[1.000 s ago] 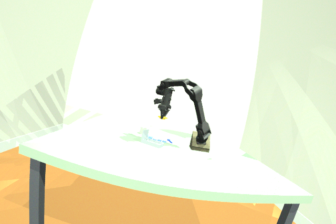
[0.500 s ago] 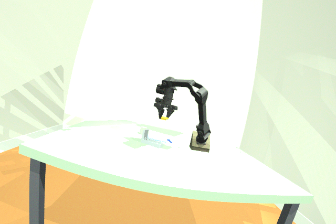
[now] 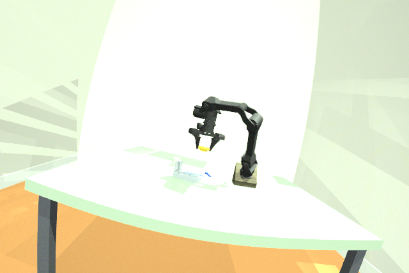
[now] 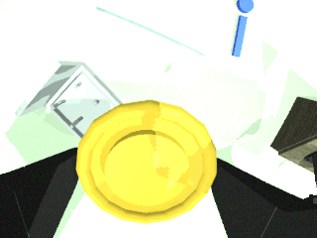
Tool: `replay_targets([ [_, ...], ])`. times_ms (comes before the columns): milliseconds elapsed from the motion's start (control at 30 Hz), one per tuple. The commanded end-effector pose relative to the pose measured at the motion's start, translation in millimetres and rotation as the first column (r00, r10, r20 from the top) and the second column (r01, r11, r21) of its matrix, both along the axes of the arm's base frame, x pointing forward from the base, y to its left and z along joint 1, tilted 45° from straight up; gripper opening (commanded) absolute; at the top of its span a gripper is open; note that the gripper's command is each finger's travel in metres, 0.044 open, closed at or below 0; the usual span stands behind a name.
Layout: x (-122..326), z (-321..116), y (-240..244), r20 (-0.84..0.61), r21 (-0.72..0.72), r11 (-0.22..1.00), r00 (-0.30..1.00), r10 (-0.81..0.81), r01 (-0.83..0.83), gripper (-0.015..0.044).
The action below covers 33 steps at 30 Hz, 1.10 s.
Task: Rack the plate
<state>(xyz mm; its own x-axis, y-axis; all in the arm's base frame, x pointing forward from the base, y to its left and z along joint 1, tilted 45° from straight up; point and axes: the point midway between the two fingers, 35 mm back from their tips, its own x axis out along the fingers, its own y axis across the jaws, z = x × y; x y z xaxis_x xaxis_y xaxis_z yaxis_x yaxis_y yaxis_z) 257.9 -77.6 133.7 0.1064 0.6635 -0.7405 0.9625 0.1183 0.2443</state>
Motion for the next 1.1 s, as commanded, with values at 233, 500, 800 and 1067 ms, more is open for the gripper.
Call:
replay_targets([
  [233, -16.3, 25.8, 35.1, -0.259, 0.012, 0.955, 0.924, -0.283, 0.296, 0.0000],
  [500, -30.6, 40.5, 58.8, -0.429, -0.026, 0.876, 0.786, -0.445, 0.482, 0.0000],
  [800, -35.5, 44.5, 65.9, -0.478, -0.044, 0.844, 0.731, -0.487, 0.534, 0.0000],
  [1067, -39.8, 23.8, 71.1, -0.400, -0.150, 0.888, 0.795, -0.457, 0.435, 0.0000],
])
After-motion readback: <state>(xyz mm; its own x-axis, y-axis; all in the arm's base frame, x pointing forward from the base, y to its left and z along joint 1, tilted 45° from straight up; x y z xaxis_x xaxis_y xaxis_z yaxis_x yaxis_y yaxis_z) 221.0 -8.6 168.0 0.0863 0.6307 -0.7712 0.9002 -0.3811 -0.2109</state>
